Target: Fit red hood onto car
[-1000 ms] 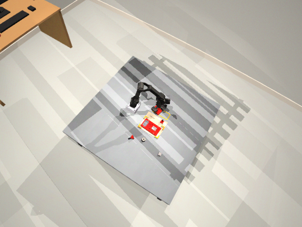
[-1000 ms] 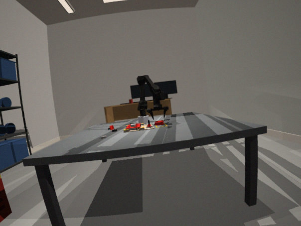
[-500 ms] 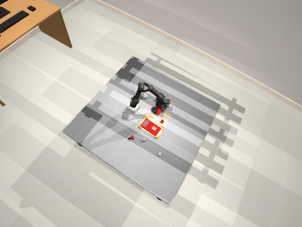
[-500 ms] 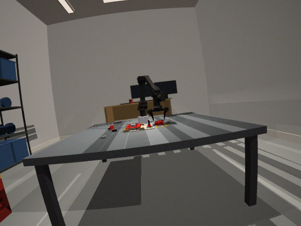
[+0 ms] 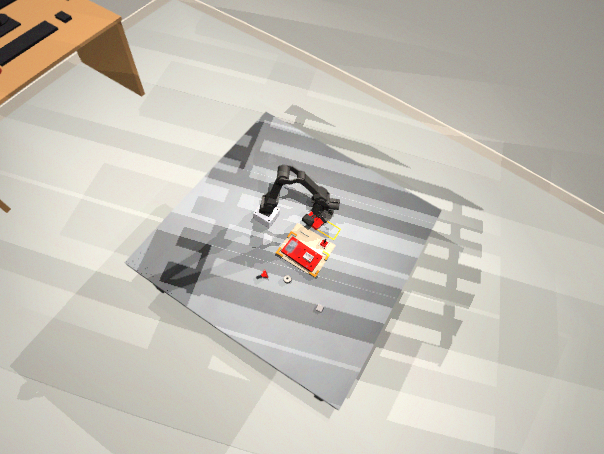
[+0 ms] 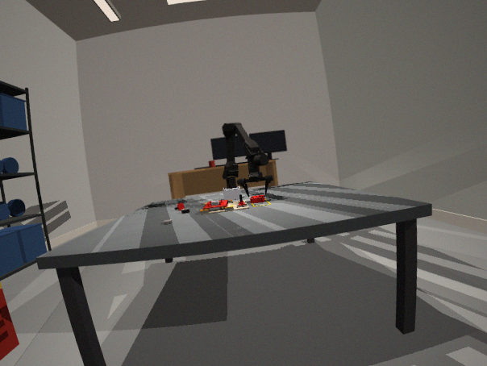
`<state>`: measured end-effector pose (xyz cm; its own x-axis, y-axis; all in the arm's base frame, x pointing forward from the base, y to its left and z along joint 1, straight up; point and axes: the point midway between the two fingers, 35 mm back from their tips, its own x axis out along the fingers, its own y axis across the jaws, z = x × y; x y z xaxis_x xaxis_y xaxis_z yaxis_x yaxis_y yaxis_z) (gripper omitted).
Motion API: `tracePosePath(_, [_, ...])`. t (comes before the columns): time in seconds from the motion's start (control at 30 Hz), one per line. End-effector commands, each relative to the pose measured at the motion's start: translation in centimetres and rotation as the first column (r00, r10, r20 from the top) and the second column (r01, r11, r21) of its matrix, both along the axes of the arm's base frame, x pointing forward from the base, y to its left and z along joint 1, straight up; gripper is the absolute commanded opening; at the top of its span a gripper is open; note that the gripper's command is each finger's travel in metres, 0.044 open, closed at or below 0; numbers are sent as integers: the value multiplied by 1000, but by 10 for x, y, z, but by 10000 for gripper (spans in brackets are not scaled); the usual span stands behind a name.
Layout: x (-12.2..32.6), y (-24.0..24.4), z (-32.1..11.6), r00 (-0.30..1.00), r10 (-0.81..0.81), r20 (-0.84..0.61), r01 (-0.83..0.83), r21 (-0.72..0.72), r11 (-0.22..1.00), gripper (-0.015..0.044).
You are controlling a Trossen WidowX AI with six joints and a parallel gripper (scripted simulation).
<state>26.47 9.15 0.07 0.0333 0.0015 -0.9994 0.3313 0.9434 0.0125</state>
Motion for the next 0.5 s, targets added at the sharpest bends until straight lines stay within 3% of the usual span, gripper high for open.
tracePosePath(0.0, [-1,0,-3,1000,-1,-6,1,3,1000,440])
tracePosePath(0.47, [-1,1,-10,1000,-1,-6,1,3,1000,440])
